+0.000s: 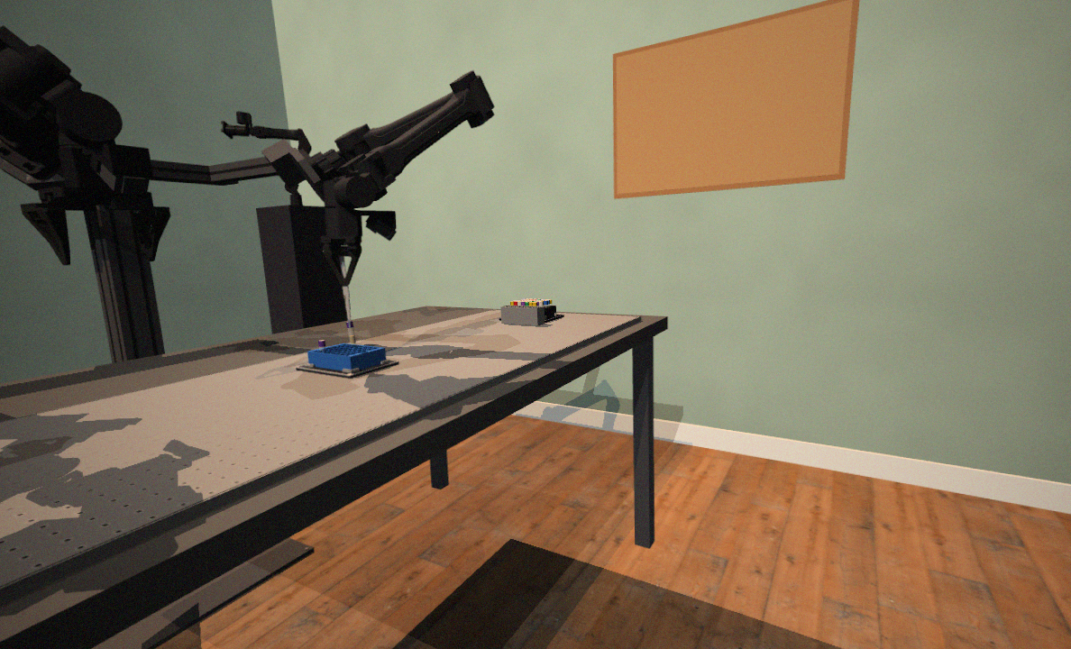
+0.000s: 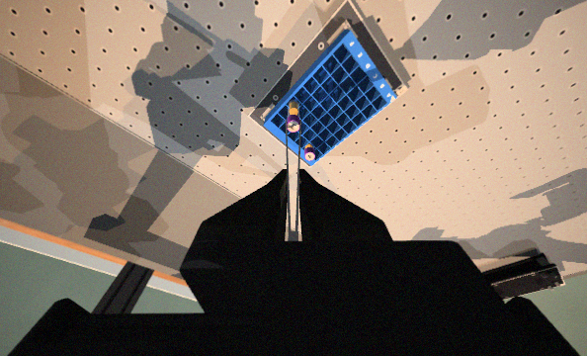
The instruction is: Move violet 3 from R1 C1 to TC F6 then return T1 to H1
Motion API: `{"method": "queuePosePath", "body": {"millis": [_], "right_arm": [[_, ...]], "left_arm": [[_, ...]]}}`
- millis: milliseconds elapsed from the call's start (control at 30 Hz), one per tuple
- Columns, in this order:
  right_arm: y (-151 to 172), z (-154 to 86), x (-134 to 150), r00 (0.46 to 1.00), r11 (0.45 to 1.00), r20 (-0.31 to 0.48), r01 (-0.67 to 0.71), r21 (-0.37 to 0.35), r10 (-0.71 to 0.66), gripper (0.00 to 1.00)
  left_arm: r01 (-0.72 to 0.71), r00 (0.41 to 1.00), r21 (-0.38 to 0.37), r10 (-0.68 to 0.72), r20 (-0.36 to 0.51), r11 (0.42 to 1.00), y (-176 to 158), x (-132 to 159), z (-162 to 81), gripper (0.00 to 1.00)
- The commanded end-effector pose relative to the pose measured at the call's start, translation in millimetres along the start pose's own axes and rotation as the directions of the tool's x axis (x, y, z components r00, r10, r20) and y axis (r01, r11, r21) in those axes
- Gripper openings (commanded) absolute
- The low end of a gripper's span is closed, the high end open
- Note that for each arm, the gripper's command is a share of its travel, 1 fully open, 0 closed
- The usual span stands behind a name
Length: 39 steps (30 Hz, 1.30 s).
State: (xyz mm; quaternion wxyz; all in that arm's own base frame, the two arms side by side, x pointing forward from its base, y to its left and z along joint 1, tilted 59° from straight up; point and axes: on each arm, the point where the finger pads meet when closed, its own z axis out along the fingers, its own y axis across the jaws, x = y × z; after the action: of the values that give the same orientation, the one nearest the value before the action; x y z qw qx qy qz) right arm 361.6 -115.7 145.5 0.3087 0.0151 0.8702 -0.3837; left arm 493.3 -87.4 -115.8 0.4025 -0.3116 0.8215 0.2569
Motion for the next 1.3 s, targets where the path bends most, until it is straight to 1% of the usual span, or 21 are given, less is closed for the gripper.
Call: {"method": "queuePosePath", "body": {"millis": [0,967,1000,1100,1267], "right_arm": [[-6,-4,-13,0.999,0.999,0.028,-0.037,0.008,0.037,1.00],[-6,-4,-13,0.999,0.999,0.028,-0.037,0.008,0.037,1.00],[-6,-4,-13,0.999,0.999,0.028,-0.037,0.008,0.037,1.00],[-6,-4,-13,0.999,0.999,0.028,-0.037,0.008,0.037,1.00],[-6,-4,-13,0.999,0.999,0.028,-0.037,0.008,0.037,1.00]], "left_arm": [[0.001,1.000,-0.024,-0.001,-0.008,1.000,7,1,16,0.09],[0.000,1.000,-0.024,-0.001,-0.008,1.000,8,2,24,0.09],[0.025,1.000,-0.005,-0.025,-0.006,1.000,1,-5,6,0.09],[0.064,0.998,0.020,-0.064,0.008,0.998,-7,-10,6,0.09],[0.053,0.999,0.015,-0.053,0.006,0.999,-6,-9,6,0.09]]}}
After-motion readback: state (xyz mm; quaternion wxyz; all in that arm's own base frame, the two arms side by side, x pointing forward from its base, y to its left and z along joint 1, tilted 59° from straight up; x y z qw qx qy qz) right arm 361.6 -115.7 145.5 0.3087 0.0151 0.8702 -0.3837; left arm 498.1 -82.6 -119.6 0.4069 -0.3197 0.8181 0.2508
